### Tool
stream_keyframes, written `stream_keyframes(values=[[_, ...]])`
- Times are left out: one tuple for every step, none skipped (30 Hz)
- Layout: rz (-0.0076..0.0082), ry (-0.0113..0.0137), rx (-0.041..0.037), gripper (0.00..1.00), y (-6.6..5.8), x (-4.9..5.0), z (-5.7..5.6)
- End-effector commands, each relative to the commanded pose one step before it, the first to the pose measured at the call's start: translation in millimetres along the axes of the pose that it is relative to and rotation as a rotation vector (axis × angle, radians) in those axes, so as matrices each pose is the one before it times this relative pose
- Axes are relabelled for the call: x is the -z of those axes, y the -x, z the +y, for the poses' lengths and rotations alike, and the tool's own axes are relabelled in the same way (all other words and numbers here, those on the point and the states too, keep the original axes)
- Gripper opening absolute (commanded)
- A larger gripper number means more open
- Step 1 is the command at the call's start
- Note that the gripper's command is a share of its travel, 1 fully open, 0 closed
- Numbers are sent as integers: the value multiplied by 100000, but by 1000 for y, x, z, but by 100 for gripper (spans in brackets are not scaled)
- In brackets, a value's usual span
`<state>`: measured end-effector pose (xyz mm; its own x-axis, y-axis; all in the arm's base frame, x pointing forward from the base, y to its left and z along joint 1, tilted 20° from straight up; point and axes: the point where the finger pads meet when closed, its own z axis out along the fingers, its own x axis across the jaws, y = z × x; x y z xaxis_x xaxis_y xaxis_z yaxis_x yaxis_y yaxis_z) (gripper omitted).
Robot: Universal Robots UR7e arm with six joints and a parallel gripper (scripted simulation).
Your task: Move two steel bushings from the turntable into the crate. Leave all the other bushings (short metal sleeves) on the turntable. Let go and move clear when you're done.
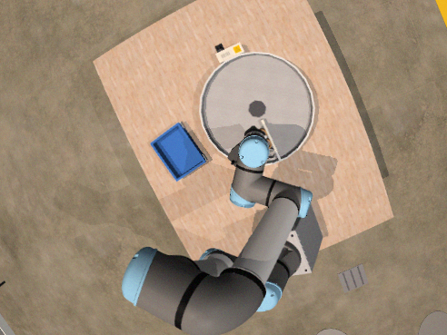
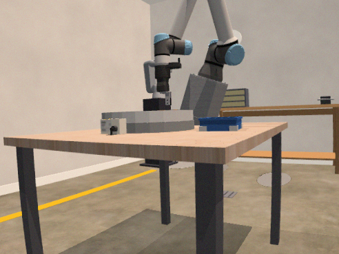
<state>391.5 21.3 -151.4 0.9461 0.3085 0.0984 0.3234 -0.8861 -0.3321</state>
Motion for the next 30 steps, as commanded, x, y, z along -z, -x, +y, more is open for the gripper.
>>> stream_keyframes(values=[[90,94,8,45,-545,-5629,472],[1,2,-1,45,-127,-3055,74],[1,2,-1,45,-127,-3055,73],[1,2,-1,45,-127,-3055,73],[0,0,0,45,0,0,0],[0,0,0,45,0,0,0],[0,0,0,45,0,0,0],[0,0,0,45,0,0,0],[0,0,0,45,0,0,0],[0,0,0,45,0,0,0],[0,0,0,45,0,0,0],[0,0,0,45,0,0,0],[0,0,0,45,0,0,0],[0,0,0,45,0,0,0],[0,0,0,45,0,0,0],[0,0,0,45,0,0,0],[-2,-4,0,45,-6,183,-5],[6,5,-1,45,-59,-276,38],[6,5,-1,45,-59,-276,38],[6,5,-1,45,-59,-276,38],[6,5,-1,45,-59,-276,38],[0,0,0,45,0,0,0],[0,0,0,45,0,0,0],[0,0,0,45,0,0,0],[0,0,0,45,0,0,0],[0,0,0,45,0,0,0],[0,0,0,45,0,0,0],[0,0,0,45,0,0,0],[0,0,0,45,0,0,0],[0,0,0,45,0,0,0]])
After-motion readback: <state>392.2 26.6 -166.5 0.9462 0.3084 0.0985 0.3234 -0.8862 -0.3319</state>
